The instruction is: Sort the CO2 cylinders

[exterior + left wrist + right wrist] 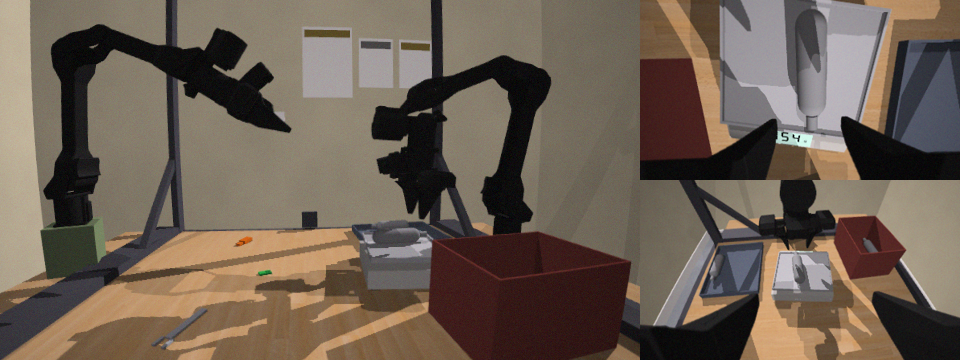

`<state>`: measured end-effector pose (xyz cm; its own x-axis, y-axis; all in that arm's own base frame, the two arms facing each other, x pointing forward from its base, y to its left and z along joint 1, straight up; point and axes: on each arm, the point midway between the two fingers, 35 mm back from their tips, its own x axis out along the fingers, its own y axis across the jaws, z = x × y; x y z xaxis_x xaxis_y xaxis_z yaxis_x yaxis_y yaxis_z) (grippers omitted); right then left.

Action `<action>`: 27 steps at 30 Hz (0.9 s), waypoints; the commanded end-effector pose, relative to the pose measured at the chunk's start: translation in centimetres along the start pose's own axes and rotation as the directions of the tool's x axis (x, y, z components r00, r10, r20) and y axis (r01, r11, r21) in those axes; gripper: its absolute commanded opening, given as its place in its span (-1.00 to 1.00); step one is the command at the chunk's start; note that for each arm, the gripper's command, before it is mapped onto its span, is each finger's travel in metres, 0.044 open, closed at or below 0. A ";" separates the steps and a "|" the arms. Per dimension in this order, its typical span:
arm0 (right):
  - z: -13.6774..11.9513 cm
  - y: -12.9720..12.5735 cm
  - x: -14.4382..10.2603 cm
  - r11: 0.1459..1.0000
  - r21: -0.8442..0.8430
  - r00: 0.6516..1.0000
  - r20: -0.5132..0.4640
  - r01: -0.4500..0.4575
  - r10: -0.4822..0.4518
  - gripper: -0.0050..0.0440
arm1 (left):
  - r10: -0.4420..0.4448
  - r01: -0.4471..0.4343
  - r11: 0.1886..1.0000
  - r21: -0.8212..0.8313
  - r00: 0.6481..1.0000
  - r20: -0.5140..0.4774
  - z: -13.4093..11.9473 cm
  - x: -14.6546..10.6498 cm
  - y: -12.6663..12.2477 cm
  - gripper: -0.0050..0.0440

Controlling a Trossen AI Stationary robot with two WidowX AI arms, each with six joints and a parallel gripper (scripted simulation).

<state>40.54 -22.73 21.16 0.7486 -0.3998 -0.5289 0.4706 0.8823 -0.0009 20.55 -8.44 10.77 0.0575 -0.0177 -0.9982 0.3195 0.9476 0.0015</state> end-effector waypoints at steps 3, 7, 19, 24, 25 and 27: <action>1.1 -0.1 -0.7 1.000 0.002 1.000 0.031 0.003 -0.003 1.00 | -0.008 0.008 1.000 0.013 1.000 -0.014 1.5 0.2 -0.5 0.24; 1.1 -0.1 -0.7 1.000 0.002 1.000 0.031 0.003 -0.003 1.00 | -0.006 0.006 1.000 0.016 1.000 -0.027 1.8 0.5 -0.6 0.24; 1.1 -0.1 -0.7 1.000 0.002 1.000 0.031 0.003 -0.003 1.00 | -0.004 0.005 1.000 0.012 0.998 -0.059 1.3 2.2 -0.6 0.24; 1.1 -0.1 -0.7 1.000 0.002 1.000 0.031 0.003 -0.003 1.00 | -0.004 0.005 1.000 0.012 0.998 -0.059 1.2 2.7 -0.6 0.24; 1.1 -0.1 -0.7 1.000 0.002 1.000 0.031 0.003 -0.003 1.00 | -0.004 0.005 1.000 0.012 0.998 -0.059 1.2 2.8 -0.6 0.24; 1.1 -0.1 -0.7 1.000 0.002 1.000 0.031 0.003 -0.003 1.00 | -0.004 0.005 1.000 0.012 0.998 -0.059 1.2 3.1 -0.6 0.24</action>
<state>40.54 -22.73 21.16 0.7486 -0.3998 -0.5289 0.4706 0.8823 -0.0009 21.75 -9.37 8.27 0.0028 -0.0006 -1.0000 0.3323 0.9432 0.0004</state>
